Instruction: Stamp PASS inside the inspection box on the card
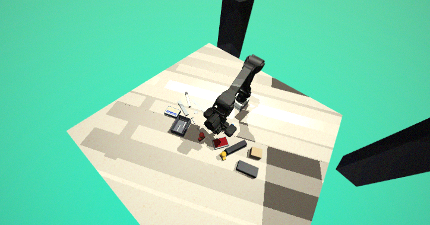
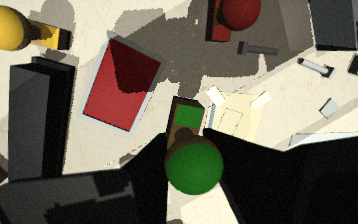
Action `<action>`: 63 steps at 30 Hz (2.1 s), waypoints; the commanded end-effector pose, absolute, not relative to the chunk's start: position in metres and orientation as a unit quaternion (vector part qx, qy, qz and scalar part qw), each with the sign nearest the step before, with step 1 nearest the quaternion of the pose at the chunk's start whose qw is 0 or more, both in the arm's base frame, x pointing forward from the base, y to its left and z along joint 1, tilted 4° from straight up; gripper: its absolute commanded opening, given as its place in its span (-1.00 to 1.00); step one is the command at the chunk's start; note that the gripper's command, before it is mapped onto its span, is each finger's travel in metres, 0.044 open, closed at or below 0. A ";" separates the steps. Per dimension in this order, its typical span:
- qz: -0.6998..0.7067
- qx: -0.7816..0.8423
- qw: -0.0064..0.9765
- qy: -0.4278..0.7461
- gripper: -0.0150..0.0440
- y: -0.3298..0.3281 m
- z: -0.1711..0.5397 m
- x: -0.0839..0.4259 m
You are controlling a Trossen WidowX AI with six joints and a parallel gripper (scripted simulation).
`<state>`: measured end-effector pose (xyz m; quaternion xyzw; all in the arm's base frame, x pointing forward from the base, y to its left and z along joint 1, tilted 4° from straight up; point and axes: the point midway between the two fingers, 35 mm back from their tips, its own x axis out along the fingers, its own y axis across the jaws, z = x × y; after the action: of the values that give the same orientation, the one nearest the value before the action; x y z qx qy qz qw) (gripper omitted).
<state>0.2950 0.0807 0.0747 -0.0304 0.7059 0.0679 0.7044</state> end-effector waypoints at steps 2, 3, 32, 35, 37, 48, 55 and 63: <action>0.055 -0.017 0.709 0.703 -0.49 0.051 0.075 0.285; 0.053 -0.014 0.709 0.703 -0.49 0.045 0.075 0.282; 0.033 0.005 0.708 0.705 -0.49 0.009 0.059 0.262; 0.033 0.005 0.709 0.705 -0.49 0.009 0.057 0.262; 0.033 0.005 0.709 0.705 -0.49 0.009 0.055 0.262; 0.033 0.005 0.709 0.704 -0.49 0.010 0.048 0.262; 0.033 0.005 0.709 0.704 -0.49 0.010 0.043 0.263; 0.033 0.005 0.710 0.704 -0.49 0.010 0.038 0.263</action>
<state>0.2622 0.0097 0.0406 0.0041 0.7041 0.0334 0.7093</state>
